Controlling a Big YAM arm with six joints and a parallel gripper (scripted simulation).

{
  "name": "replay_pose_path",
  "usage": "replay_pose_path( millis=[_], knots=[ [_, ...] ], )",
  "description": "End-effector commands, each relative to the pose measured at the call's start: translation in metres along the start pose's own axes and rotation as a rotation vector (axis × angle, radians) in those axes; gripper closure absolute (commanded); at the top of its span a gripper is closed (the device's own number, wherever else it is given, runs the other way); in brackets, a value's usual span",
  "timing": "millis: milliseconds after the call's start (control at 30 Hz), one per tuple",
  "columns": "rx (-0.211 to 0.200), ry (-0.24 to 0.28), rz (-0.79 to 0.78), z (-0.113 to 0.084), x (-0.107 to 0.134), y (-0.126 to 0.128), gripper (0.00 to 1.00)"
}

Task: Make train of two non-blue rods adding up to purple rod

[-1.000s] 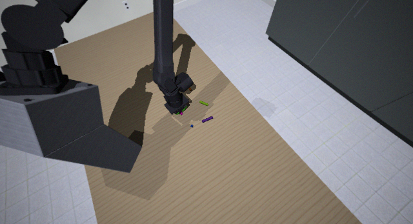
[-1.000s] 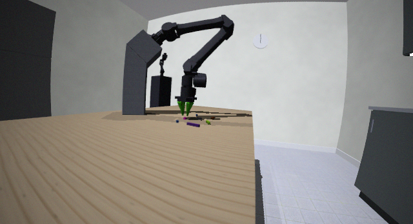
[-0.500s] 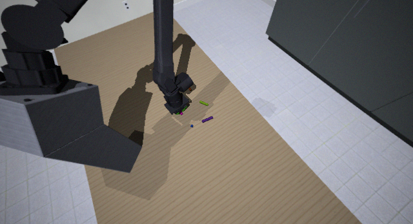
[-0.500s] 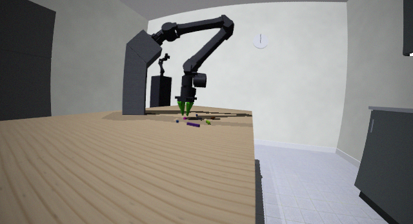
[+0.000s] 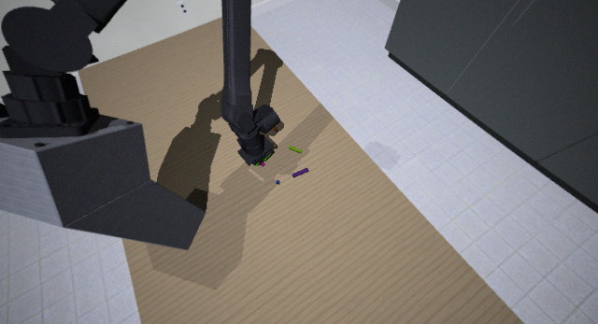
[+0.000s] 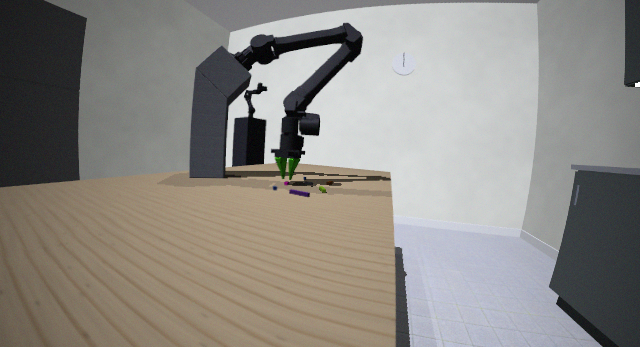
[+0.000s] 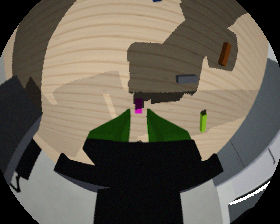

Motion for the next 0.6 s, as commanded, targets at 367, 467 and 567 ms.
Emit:
replay_pose_path(
  millis=[367, 467, 567],
  knots=[
    [0.007, 0.005, 0.004, -0.0005, 0.0104, 0.0021, 0.76],
    [0.007, 0.005, 0.004, -0.0005, 0.0104, 0.0021, 0.76],
    [0.007, 0.005, 0.004, -0.0005, 0.0104, 0.0021, 0.76]
  ],
)
Point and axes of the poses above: the point where the finger pads meet when closed, its own z axis out along the fingers, its own y axis across the jaws, x = y × z, the point moved 5 cm from there along -z, back along the fingers, and after that the axes turned 4 degrees about z, right-handed, at the moved point
